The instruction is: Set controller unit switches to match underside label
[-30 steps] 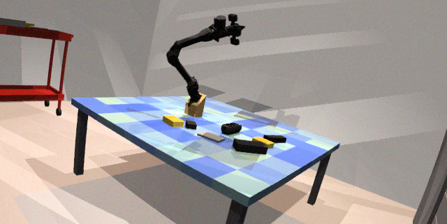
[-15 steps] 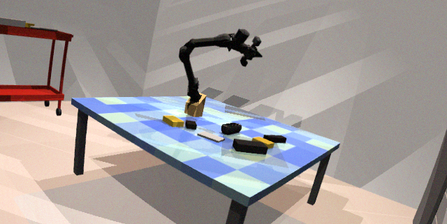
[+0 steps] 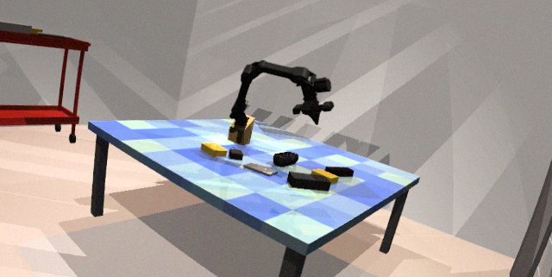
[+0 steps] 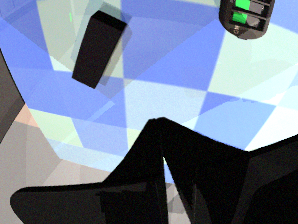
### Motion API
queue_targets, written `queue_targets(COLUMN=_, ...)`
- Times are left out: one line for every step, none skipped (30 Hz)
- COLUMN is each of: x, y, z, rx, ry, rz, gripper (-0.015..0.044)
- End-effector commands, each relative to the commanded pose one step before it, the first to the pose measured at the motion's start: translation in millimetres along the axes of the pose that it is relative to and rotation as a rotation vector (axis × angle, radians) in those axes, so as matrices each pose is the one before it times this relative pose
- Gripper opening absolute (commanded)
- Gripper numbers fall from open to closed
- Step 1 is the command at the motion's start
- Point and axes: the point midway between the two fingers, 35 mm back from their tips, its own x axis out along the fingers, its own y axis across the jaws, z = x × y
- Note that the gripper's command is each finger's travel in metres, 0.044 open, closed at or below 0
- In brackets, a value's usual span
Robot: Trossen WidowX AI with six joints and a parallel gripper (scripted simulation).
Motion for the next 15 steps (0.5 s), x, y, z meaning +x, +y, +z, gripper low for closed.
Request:
queue_targets(x=42.56, y=-26.23, z=51.63, rx=0.0703, ry=-0.16468, rz=-0.21567, gripper=0.0)
queue_targets(x=9.64, y=-3.68, z=8.98, rx=0.0091, ry=-0.03464, rz=-0.04394, gripper=0.0)
queue_targets(x=9.64, y=-3.38, z=8.6, rx=0.0075, ry=-0.03437, rz=-0.04311, gripper=0.0)
queue_targets(x=9.93, y=-3.3, z=8.92, rx=0.006, ry=-0.03906, rz=-0.04693, gripper=0.0)
queue_targets(x=12.22, y=-3.63, z=10.47, rx=0.0046, ry=-0.04769, rz=-0.05596, gripper=0.0)
queue_targets(x=12.33, y=-3.1, z=9.9, rx=0.0016, ry=-0.04745, rz=-0.05412, gripper=0.0)
queue_targets(x=12.37, y=-2.55, z=9.26, rx=-0.0014, ry=-0.04692, rz=-0.05187, gripper=0.0)
queue_targets(x=9.93, y=-1.6, z=6.88, rx=-0.0033, ry=-0.03705, rz=-0.03973, gripper=0.0)
queue_targets(x=6.0, y=-0.75, z=3.89, rx=-0.0029, ry=-0.02208, rz=-0.02313, gripper=0.0)
queue_targets(x=2.01, y=-0.21, z=1.25, rx=-0.0011, ry=-0.00733, rz=-0.00759, gripper=0.0)
queue_targets(x=0.0, y=0.0, z=0.0, rx=0.0, ry=0.0, rz=0.0, gripper=0.0)
queue_targets(x=0.0, y=0.0, z=0.0, rx=0.0, ry=0.0, rz=0.0, gripper=0.0)
queue_targets(x=0.0, y=0.0, z=0.0, rx=0.0, ry=0.0, rz=0.0, gripper=0.0)
queue_targets(x=0.0, y=0.0, z=0.0, rx=0.0, ry=0.0, rz=0.0, gripper=0.0)
queue_targets(x=0.0, y=0.0, z=0.0, rx=0.0, ry=0.0, rz=0.0, gripper=0.0)
